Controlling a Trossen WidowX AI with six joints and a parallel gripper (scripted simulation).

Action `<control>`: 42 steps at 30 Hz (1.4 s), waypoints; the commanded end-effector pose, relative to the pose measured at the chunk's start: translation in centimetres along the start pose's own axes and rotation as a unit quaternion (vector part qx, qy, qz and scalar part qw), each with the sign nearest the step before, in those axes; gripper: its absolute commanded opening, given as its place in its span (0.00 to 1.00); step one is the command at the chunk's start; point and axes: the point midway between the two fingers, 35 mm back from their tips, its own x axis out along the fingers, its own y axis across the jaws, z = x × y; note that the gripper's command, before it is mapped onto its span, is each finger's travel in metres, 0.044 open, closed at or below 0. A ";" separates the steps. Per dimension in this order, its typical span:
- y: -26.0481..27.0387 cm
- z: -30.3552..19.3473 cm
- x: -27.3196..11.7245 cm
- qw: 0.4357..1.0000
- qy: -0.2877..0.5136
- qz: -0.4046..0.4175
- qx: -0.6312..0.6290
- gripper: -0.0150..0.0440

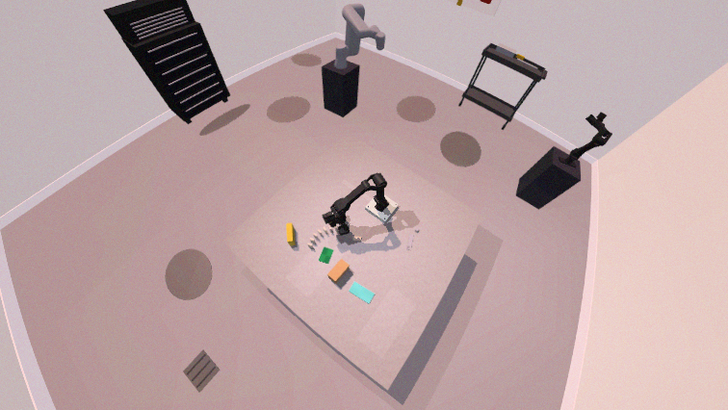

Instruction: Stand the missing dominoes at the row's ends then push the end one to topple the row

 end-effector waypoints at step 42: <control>9.8 -6.2 -4.9 0.983 0.002 0.004 0.182 1.00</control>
